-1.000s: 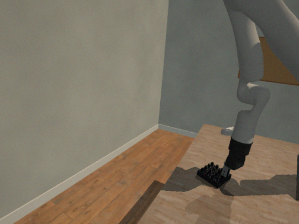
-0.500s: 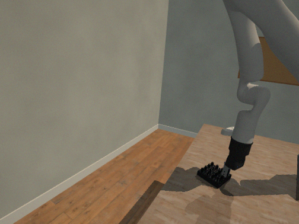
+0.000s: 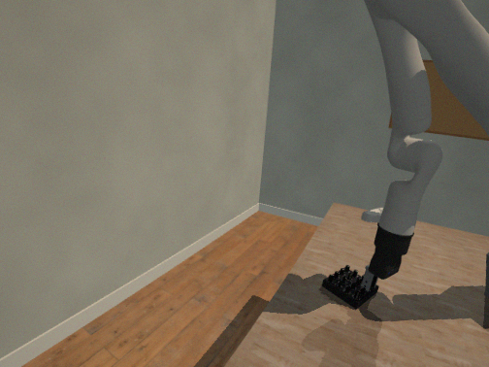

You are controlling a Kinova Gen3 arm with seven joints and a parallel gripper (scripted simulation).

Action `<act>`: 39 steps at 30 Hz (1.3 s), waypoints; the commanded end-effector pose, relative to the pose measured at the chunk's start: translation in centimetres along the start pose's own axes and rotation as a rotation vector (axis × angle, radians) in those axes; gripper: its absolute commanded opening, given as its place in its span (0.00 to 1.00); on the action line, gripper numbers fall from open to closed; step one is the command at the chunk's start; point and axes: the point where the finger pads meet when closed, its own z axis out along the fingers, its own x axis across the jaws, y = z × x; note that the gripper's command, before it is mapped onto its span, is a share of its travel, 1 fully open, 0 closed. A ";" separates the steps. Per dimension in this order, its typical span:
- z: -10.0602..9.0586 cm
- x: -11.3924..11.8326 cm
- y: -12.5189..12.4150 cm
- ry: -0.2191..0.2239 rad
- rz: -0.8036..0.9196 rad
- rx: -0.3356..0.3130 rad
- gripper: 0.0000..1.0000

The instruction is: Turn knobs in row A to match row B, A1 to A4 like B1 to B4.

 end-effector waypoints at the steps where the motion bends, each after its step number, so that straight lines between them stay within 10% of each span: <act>1: 0.0 0.0 0.0 0.000 0.000 0.000 0.46; 39: -1.1 0.0 0.0 0.000 0.000 0.000 0.46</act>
